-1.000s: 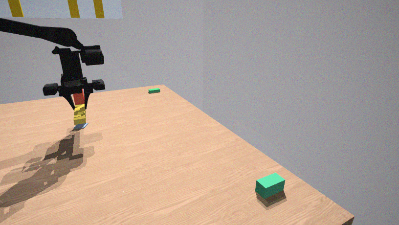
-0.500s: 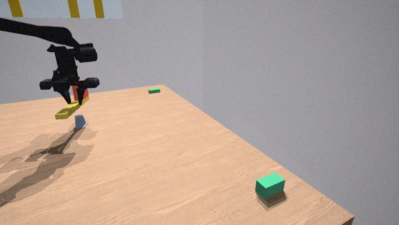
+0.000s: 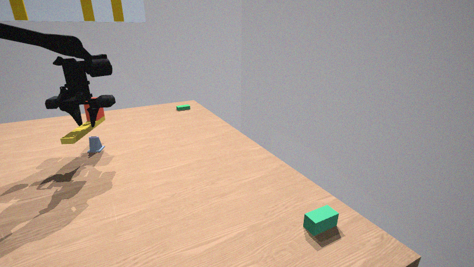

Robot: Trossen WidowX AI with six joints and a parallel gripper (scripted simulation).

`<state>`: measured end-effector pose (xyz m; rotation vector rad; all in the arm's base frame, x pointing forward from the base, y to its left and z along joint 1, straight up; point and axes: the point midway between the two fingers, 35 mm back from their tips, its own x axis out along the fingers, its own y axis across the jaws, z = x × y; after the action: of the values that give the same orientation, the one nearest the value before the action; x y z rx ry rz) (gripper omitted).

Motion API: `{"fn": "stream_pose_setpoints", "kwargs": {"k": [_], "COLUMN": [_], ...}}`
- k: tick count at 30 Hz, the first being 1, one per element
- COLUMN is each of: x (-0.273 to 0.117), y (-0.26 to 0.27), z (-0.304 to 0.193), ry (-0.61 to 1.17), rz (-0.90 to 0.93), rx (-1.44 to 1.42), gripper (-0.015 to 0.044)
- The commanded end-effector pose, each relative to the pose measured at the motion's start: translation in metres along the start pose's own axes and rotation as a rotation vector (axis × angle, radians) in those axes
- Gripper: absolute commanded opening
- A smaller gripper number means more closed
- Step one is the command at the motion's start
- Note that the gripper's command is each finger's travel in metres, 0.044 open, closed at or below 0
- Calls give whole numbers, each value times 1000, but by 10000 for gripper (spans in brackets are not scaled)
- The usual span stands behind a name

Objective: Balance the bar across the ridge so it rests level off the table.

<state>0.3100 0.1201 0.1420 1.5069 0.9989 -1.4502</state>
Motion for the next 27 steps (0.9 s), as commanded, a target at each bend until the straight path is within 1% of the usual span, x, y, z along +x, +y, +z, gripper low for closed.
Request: {"fn": "stream_pose_setpoints", "kwargs": {"k": [1,16,27], "x": [7,31,31], "y": [-1,-3,-3], "z": [0,1,1], "ry": [-1,-1,-1], "rz": [-1,-2,-2], "rx": [5,6,6], "gripper": [0,0,0]}}
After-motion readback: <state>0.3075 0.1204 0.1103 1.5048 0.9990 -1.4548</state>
